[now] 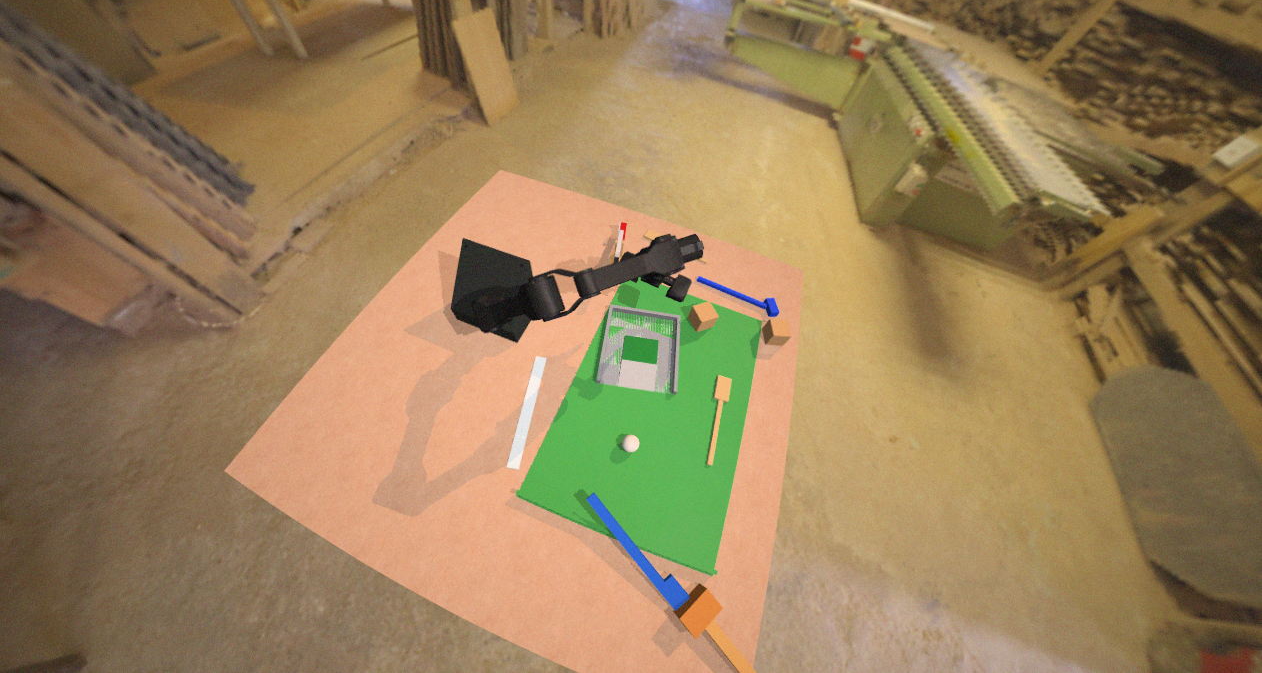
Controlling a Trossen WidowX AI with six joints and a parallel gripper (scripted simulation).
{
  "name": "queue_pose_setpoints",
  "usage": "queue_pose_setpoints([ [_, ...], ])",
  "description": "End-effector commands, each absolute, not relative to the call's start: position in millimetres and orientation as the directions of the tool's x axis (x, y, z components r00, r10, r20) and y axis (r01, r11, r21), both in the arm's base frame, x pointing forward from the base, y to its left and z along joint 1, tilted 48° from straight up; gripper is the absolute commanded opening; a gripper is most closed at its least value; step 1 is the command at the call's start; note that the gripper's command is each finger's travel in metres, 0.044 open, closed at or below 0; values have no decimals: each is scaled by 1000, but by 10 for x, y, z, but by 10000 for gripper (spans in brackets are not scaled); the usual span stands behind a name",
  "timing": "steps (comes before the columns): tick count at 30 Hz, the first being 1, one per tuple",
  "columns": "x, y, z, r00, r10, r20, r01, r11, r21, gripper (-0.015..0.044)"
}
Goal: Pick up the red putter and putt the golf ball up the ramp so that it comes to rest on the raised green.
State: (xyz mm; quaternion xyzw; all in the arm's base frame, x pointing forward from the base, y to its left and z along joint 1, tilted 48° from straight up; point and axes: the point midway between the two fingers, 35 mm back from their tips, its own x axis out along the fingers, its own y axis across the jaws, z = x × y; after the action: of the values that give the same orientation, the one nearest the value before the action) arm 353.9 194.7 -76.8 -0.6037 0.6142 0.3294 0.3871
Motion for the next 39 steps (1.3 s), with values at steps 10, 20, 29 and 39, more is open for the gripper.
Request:
queue_pose_setpoints([
  [10,2206,2388,-1518,25,-700,-714,-970,-189,151,440],
  [20,2218,2251,-1659,26,-700,-714,-970,-189,151,440],
  [29,2223,2095,-1807,26,-700,-713,-970,-189,150,440],
  [39,2226,2024,-1873,26,-701,-713,-970,-189,150,440],
])
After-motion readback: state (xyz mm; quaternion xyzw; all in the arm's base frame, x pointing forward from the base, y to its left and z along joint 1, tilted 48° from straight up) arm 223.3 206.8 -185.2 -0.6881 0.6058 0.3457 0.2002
